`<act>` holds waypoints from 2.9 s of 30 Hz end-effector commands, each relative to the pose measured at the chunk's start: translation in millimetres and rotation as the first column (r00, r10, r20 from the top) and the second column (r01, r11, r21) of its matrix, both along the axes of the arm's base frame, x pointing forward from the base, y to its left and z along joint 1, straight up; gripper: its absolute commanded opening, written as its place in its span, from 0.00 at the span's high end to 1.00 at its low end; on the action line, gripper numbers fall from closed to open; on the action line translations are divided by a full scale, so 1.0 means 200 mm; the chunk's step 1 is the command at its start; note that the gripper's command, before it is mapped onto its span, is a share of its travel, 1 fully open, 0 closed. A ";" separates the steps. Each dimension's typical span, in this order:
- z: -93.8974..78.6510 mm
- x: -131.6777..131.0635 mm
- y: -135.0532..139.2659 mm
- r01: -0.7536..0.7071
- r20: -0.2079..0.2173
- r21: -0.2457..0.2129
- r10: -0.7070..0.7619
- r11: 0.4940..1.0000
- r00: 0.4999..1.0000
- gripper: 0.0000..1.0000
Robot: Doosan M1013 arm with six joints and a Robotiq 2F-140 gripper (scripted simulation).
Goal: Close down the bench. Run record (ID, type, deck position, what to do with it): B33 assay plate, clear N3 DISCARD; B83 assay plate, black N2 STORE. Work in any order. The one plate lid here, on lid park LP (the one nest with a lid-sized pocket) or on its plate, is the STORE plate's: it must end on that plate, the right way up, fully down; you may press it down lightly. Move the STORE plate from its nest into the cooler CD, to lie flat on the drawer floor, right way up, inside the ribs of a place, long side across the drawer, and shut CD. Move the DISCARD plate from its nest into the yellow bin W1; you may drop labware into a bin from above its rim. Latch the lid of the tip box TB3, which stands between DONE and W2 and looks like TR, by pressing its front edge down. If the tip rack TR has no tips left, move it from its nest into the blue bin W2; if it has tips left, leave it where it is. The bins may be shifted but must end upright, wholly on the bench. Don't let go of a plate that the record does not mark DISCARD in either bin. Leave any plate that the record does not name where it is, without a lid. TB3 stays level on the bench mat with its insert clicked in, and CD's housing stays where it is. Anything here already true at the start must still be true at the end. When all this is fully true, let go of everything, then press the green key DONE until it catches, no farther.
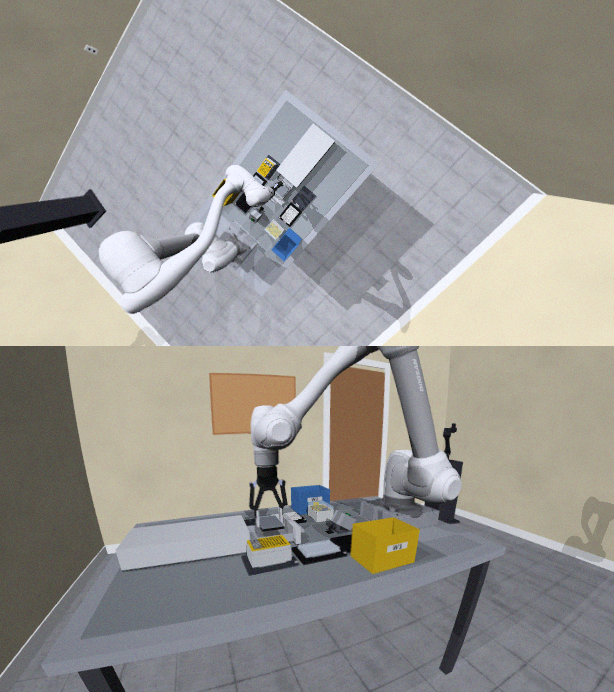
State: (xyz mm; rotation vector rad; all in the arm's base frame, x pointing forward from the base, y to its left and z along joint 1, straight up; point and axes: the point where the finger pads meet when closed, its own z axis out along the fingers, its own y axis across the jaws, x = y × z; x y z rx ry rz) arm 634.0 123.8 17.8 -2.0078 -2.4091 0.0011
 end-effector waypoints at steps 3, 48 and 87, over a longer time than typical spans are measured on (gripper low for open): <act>-0.04 0.00 0.00 0.000 0.000 0.000 0.000 1.000 1.000 1.00; -0.17 0.00 0.00 0.000 0.000 0.000 0.000 1.000 1.000 1.00; -0.18 0.00 0.00 0.000 0.000 0.000 0.000 1.000 1.000 1.00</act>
